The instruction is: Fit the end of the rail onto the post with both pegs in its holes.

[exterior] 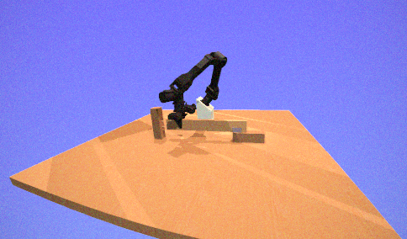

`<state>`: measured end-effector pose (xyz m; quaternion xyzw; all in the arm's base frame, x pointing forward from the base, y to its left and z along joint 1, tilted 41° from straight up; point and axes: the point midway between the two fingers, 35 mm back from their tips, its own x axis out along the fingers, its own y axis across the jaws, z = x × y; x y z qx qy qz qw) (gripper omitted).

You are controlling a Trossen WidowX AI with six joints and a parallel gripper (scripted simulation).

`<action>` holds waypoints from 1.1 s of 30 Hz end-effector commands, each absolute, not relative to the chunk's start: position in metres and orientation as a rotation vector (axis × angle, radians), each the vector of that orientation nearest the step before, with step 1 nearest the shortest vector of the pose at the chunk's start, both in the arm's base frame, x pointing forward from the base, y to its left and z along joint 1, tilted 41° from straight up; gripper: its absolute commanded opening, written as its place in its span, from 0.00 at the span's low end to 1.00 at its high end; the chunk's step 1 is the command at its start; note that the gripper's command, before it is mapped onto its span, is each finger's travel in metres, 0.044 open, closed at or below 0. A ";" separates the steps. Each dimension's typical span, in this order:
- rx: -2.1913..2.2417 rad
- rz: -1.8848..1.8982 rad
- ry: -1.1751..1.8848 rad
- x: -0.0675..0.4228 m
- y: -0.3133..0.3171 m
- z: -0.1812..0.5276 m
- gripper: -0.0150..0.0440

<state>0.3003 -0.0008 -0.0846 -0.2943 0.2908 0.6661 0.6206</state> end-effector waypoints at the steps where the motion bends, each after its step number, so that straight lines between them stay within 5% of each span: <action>1: -0.685 1.522 0.667 0.303 -0.005 -0.085 0.25; 33: -0.685 1.522 0.667 0.303 -0.012 -0.090 0.25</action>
